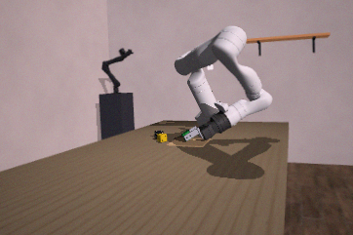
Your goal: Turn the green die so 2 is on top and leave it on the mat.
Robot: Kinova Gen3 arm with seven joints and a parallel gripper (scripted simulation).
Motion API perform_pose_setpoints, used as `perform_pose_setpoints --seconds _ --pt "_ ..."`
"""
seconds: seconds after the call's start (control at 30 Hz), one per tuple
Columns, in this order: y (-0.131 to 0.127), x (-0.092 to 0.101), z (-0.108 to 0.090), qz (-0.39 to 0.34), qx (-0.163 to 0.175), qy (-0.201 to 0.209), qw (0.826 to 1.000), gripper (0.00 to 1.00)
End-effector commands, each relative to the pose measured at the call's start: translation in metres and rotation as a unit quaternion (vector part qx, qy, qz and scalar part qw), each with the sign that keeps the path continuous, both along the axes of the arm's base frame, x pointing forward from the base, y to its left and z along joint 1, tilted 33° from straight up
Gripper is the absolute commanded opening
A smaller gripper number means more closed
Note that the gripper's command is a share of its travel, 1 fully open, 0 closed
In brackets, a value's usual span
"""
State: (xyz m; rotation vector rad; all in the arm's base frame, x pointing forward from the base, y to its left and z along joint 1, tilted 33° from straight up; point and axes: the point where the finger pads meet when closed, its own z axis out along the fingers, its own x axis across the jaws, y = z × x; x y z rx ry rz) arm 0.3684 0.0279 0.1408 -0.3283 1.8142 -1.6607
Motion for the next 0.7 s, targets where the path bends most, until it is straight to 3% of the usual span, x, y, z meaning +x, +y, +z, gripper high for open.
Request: perform_pose_setpoints --seconds 0.0,0.13,0.17,0.23,0.27,0.33,0.37,0.67 --pt "0.0004 0.0000 0.0005 0.000 0.000 0.000 1.000 0.57" --pt "0.0004 0.0000 0.0005 0.000 0.000 0.000 1.000 0.63" --pt "0.0004 0.0000 0.0005 0.000 0.000 0.000 1.000 0.69" --pt "0.0004 0.0000 0.0005 0.000 0.000 0.000 1.000 0.69" --pt "0.0004 0.0000 0.0005 0.000 0.000 0.000 1.000 0.75" --pt "0.0004 0.0000 0.0005 0.000 0.000 0.000 1.000 0.75" --pt "0.0004 0.0000 0.0005 0.000 0.000 0.000 1.000 0.81" --pt "0.0004 0.0000 0.0005 0.000 0.000 0.000 1.000 0.87"
